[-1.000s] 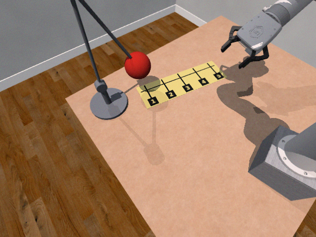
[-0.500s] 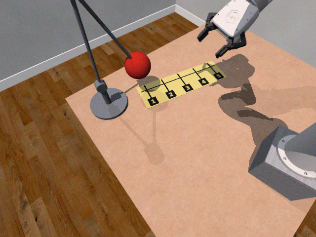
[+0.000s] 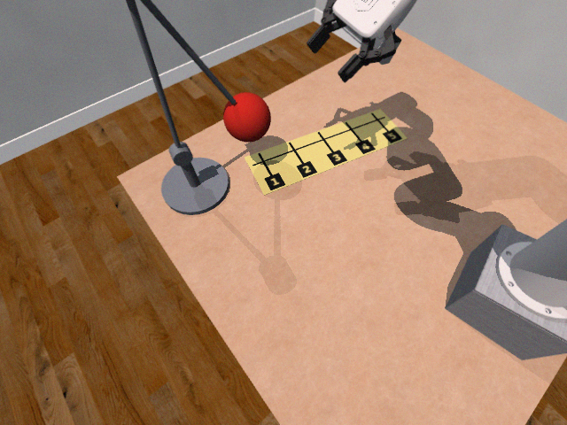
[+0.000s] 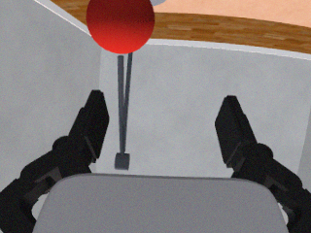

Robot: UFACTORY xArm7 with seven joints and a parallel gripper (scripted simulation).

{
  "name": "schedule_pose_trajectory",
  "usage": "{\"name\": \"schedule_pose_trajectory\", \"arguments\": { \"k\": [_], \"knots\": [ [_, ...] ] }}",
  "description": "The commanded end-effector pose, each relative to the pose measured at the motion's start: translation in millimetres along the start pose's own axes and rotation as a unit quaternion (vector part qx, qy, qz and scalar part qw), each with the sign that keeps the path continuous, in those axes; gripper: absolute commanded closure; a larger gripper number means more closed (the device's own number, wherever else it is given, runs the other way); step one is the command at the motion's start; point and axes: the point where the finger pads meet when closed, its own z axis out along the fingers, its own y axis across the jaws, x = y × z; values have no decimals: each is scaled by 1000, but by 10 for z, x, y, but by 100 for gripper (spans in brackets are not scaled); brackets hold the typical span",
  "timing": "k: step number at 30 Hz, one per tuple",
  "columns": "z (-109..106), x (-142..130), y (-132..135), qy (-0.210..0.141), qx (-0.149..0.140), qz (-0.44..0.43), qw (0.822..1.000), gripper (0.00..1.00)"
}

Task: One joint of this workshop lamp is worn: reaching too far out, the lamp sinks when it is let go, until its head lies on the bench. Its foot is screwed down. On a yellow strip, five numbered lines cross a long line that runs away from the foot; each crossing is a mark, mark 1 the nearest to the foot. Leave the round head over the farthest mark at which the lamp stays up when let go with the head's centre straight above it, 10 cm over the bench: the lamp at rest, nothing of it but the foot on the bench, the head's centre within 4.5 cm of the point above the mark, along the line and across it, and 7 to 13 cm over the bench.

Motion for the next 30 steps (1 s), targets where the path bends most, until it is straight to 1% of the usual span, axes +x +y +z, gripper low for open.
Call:
{"name": "schedule_pose_trajectory", "arguments": {
  "k": [1,15,30],
  "knots": [
    [34,-99,-102,3,2,5,1000,0],
    [393,-835,-714,9,3,27,1000,0],
    [416,-1013,-693,17,5,34,999,0]
  ]
}}
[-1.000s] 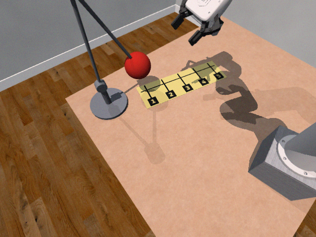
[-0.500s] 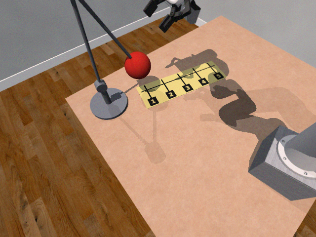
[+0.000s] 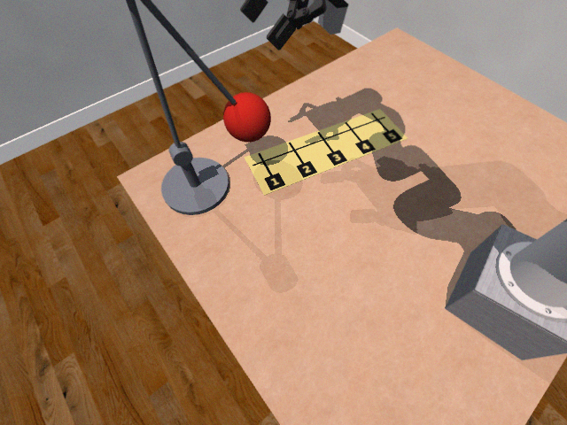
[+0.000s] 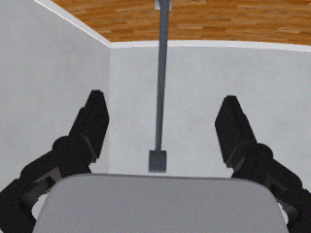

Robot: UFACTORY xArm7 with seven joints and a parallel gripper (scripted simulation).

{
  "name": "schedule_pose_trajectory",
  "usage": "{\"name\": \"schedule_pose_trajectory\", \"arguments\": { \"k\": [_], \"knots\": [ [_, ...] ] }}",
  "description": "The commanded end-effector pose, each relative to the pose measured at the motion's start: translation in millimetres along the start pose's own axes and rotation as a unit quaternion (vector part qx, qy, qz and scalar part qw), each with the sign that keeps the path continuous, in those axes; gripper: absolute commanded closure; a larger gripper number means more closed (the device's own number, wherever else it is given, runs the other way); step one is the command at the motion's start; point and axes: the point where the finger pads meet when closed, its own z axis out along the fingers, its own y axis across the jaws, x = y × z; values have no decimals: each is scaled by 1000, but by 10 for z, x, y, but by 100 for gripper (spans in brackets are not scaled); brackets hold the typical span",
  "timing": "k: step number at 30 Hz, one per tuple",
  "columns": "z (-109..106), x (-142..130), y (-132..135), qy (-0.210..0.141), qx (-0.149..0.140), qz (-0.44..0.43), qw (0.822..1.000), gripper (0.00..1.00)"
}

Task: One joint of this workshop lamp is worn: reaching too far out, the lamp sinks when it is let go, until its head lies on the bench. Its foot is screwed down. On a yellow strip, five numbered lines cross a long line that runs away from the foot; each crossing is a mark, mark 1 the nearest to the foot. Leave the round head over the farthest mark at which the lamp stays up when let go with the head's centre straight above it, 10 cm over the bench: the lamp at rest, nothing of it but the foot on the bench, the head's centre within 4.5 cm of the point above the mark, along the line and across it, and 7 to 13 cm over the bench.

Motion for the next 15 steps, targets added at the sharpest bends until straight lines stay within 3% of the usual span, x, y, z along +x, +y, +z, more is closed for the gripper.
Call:
{"name": "schedule_pose_trajectory", "arguments": {
  "k": [1,15],
  "knots": [
    [-8,-57,-1,2,2,0,1000,0],
    [286,-65,-1,2,2,1,1000,0]
  ]
}}
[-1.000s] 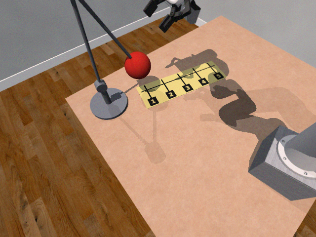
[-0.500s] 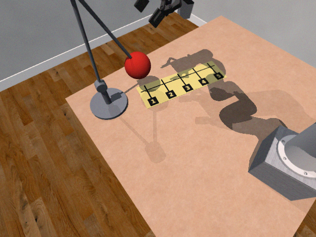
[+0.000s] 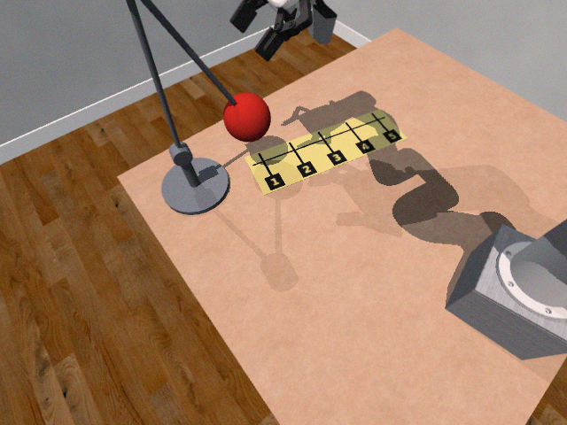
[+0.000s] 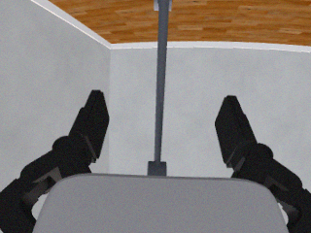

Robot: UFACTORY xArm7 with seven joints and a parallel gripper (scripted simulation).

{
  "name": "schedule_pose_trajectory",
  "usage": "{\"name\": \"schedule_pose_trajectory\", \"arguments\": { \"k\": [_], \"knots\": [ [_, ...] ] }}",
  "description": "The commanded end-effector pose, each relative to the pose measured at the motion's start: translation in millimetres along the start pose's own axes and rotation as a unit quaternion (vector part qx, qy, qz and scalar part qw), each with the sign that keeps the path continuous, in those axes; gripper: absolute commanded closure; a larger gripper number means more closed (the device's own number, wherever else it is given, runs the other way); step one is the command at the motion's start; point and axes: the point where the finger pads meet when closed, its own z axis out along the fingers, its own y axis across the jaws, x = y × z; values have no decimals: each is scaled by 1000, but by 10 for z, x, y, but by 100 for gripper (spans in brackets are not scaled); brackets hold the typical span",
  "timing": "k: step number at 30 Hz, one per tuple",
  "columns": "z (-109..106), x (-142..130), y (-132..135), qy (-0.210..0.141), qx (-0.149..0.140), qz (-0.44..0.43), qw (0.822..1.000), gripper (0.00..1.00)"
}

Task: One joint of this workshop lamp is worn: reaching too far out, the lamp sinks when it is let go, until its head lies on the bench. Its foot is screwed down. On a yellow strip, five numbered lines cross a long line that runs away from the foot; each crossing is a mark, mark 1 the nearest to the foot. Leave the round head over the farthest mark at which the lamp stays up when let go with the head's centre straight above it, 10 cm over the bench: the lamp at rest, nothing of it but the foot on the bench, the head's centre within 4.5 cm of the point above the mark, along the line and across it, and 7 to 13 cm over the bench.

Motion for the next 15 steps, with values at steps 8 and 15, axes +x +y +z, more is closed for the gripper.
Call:
{"name": "schedule_pose_trajectory", "arguments": {
  "k": [8,15],
  "knots": [
    [205,-9,-13,0,2,-1,1000,0],
    [384,-10,-11,0,1,-1,1000,0]
  ]
}}
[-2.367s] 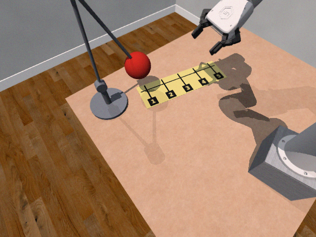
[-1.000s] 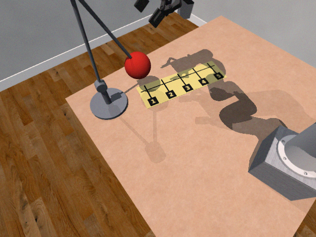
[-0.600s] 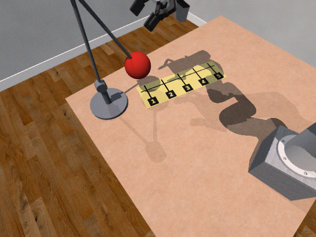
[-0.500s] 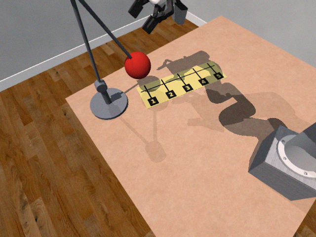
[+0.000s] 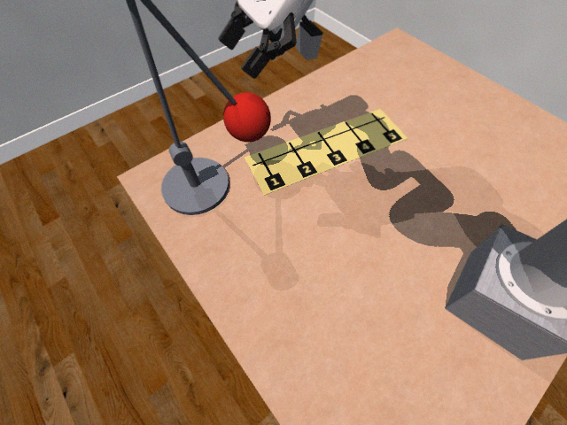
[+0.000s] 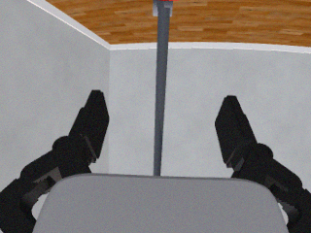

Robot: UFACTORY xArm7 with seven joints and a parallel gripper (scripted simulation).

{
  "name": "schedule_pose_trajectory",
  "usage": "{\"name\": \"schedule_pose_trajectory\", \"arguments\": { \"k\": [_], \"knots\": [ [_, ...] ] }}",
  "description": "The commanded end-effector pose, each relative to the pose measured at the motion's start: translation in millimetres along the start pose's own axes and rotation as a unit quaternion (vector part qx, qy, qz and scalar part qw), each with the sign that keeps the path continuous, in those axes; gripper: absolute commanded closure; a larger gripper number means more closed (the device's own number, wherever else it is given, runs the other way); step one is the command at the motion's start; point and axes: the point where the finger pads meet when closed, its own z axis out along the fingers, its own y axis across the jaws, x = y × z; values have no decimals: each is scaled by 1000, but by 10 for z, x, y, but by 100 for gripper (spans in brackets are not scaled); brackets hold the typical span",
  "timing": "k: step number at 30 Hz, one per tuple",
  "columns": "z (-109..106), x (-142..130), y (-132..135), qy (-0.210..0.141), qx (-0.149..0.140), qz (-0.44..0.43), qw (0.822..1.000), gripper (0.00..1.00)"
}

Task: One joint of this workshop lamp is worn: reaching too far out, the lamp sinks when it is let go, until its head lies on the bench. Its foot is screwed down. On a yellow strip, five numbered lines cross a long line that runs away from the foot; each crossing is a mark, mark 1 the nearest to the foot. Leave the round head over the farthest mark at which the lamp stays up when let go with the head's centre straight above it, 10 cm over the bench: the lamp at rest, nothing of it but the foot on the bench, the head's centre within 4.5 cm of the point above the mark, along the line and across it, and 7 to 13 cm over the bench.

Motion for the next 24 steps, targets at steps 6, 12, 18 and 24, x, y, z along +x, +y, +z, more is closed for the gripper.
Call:
{"name": "schedule_pose_trajectory", "arguments": {
  "k": [6,12,18,24],
  "knots": [
    [199,-13,-10,0,1,-1,1000,0],
    [302,-14,-9,0,1,-1,1000,0],
    [455,-15,-7,0,1,-1,1000,0],
    [583,-15,-6,0,1,-1,1000,0]
  ]
}}
